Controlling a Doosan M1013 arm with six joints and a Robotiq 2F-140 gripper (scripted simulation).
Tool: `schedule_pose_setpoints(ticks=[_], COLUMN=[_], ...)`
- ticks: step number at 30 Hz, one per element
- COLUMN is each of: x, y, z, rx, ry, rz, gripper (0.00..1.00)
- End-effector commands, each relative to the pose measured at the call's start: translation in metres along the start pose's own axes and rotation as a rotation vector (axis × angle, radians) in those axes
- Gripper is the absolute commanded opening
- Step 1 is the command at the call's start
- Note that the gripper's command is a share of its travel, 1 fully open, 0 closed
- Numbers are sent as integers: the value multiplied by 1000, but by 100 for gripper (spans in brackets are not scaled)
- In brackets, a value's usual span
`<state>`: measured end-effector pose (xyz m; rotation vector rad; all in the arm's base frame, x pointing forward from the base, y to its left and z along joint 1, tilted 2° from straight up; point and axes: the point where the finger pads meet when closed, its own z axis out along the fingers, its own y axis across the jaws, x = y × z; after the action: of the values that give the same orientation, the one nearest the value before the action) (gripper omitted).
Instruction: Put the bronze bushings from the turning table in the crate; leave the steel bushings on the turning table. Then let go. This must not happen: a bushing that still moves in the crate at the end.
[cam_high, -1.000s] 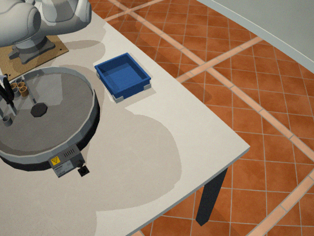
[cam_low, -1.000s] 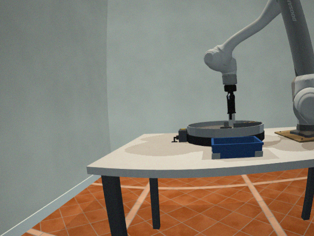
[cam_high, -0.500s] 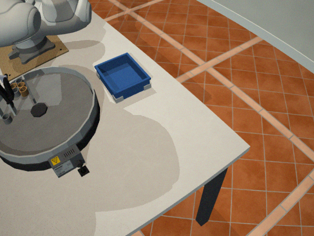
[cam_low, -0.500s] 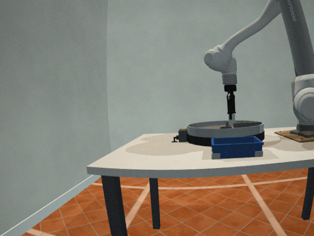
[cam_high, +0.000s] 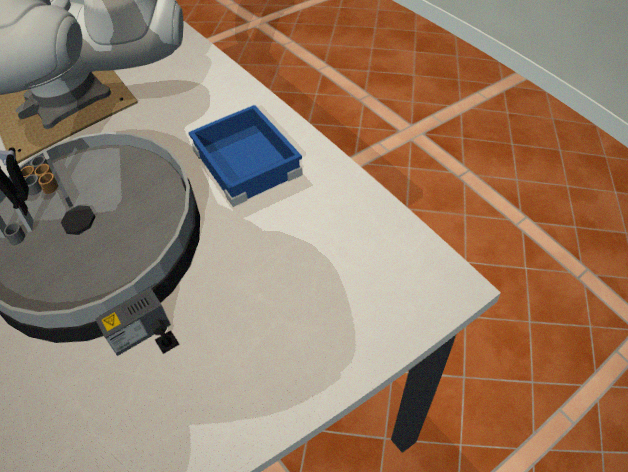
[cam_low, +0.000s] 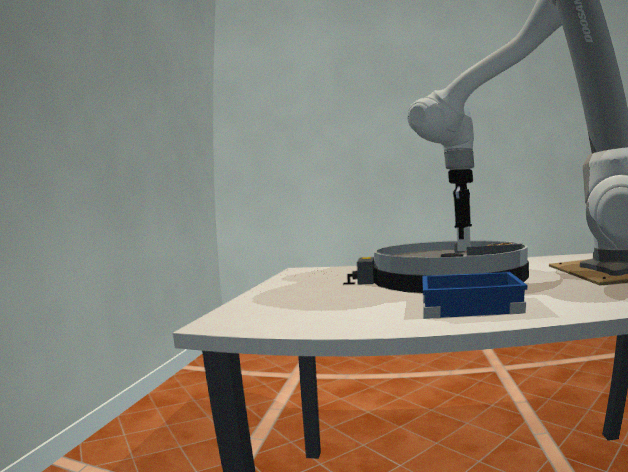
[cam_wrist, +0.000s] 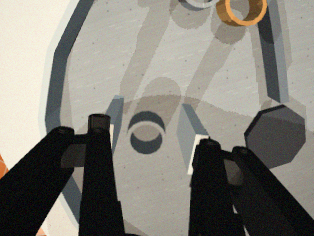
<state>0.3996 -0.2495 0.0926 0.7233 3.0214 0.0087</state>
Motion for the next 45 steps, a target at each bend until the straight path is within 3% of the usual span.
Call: schedule_pose_setpoints(ticks=[1, 17, 18, 45], x=[0, 0, 0, 0], y=[0, 0, 0, 0], z=[0, 0, 0, 0], rx=[0, 0, 0, 0], ry=[0, 0, 0, 0], rz=[0, 0, 0, 0], gripper=[32, 32, 0, 0])
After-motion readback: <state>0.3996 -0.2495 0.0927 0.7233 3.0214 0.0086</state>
